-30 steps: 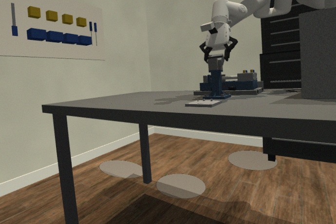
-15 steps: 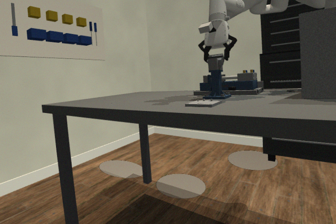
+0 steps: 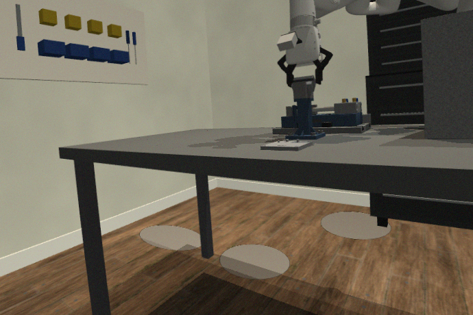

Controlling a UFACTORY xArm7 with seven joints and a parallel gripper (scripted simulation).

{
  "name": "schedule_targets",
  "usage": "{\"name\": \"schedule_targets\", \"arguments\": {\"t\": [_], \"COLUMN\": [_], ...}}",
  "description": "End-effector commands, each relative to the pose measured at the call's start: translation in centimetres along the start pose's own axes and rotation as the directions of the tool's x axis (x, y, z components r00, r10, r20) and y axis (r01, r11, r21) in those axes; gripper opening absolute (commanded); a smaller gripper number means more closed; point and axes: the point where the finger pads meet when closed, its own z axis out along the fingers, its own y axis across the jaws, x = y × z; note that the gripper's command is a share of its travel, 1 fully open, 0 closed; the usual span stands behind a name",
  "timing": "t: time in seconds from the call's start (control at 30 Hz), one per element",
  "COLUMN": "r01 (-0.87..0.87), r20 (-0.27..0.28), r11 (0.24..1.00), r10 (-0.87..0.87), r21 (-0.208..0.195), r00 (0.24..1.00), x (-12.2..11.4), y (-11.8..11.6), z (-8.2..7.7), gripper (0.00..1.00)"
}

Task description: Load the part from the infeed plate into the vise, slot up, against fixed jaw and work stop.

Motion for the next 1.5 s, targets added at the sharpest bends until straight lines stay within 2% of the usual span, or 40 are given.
{"name": "schedule_targets", "arguments": {"t": [0.0, 0.43, 0.5, 1.0, 1.07, 1.47], "r01": [-0.001, -0.001, -0.001, -0.001, -0.001, -0.001], "r20": [0.037, 0.191, 0.191, 0.362, 0.362, 0.484], "r11": [1.0, 1.0, 1.0, 1.0, 1.0, 1.0], "r10": [0.001, 0.001, 0.001, 0.001, 0.001, 0.002], "r21": [-0.002, -0.002, -0.002, -0.002, -0.002, -0.002], "r00": [0.999, 0.982, 0.982, 0.932, 0.932, 0.875], "x": [0.12, 0.3, 0.3, 0.5, 0.5, 0.64], "y": [0.12, 0.12, 0.12, 0.13, 0.13, 0.13], "z": [-0.18, -0.16, -0.16, -0.1, -0.1, -0.04], "gripper": [0.89, 0.89, 0.89, 0.89, 0.89, 0.89]}}
